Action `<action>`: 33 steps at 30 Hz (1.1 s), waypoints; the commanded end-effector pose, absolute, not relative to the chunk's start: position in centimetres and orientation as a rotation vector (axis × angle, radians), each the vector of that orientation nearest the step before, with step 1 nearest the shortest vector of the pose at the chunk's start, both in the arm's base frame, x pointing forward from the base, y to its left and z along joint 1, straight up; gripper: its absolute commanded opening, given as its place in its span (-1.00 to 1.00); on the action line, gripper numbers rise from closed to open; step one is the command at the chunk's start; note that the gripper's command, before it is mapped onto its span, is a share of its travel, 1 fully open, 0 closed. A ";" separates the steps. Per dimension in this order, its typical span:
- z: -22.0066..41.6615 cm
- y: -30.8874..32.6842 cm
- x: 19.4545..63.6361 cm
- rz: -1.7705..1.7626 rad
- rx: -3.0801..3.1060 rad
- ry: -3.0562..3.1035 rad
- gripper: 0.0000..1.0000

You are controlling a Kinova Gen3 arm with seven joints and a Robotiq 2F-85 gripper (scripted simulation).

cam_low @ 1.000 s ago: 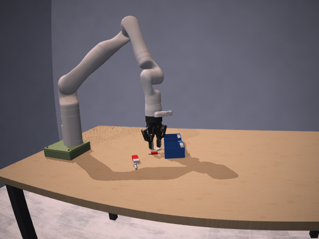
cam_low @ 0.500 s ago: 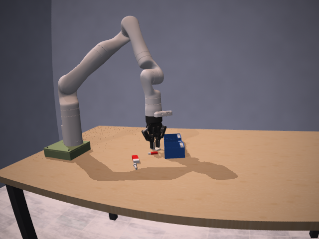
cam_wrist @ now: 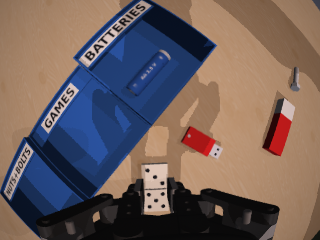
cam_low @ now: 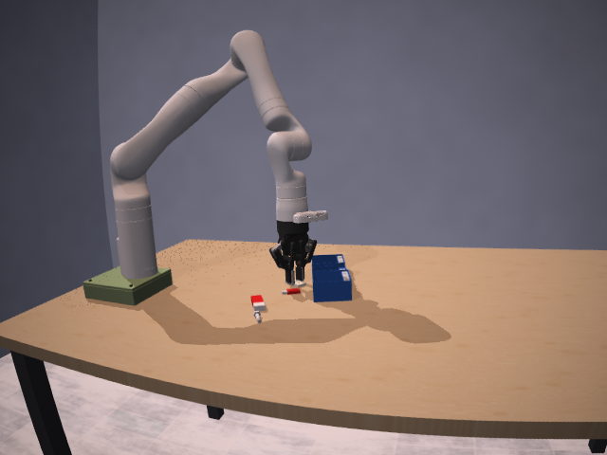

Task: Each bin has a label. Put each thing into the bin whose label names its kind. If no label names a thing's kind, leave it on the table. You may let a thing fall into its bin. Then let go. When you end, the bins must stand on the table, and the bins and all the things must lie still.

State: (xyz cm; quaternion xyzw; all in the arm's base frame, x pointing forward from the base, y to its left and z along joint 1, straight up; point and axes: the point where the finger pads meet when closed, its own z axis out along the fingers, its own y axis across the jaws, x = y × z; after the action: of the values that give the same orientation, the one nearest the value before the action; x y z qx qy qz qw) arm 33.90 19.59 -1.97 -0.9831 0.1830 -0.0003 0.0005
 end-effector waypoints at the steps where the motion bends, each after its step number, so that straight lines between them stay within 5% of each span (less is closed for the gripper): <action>1: -1.9 19.6 33.9 -0.002 -3.087 0.574 -0.58; 33: 4.0 19.6 33.9 -0.002 -3.087 0.574 -0.58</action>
State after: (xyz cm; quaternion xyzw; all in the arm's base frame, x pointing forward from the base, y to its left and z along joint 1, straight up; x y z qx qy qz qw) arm 33.90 19.55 3.98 -0.9831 0.1832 -0.0001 0.0000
